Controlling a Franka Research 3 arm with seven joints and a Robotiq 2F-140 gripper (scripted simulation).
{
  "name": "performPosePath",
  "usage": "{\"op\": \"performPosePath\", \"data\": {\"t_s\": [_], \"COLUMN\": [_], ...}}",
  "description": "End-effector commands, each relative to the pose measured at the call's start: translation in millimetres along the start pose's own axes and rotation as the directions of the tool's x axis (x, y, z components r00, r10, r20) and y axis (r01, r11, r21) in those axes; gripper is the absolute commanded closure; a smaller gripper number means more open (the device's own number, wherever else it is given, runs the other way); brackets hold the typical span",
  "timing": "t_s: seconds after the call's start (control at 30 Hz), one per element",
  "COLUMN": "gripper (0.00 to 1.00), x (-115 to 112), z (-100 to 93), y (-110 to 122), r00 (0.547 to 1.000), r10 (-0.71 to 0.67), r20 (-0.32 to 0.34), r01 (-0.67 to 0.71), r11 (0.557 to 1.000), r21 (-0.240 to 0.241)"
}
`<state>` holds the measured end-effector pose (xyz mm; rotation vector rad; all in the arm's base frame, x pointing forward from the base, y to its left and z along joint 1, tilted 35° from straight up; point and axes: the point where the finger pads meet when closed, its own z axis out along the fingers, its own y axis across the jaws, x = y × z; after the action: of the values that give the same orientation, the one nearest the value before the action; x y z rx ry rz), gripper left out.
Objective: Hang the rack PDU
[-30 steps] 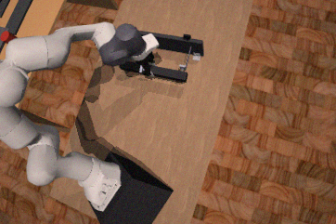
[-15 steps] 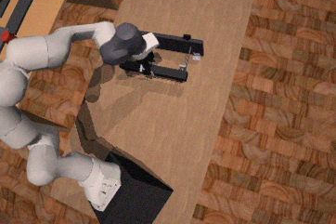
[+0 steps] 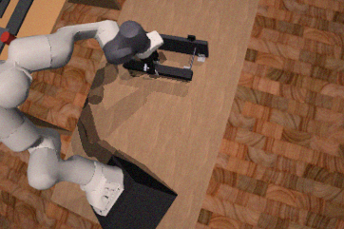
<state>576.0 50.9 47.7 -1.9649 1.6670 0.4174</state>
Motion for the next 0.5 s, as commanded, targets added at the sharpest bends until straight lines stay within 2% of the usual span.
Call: {"op": "performPosePath", "data": {"t_s": [0.0,0.47], "gripper": [1.0,1.0], "x": [1.6,1.5], "z": [-1.9,-1.8], "y": [-2.5,-7.8], "r00": [1.0,1.0], "r10": [0.01,0.01], "r20": [-0.003,-0.003], "r01": [-0.01,-0.01], "r11": [1.0,1.0], "r21": [0.0,0.0]}}
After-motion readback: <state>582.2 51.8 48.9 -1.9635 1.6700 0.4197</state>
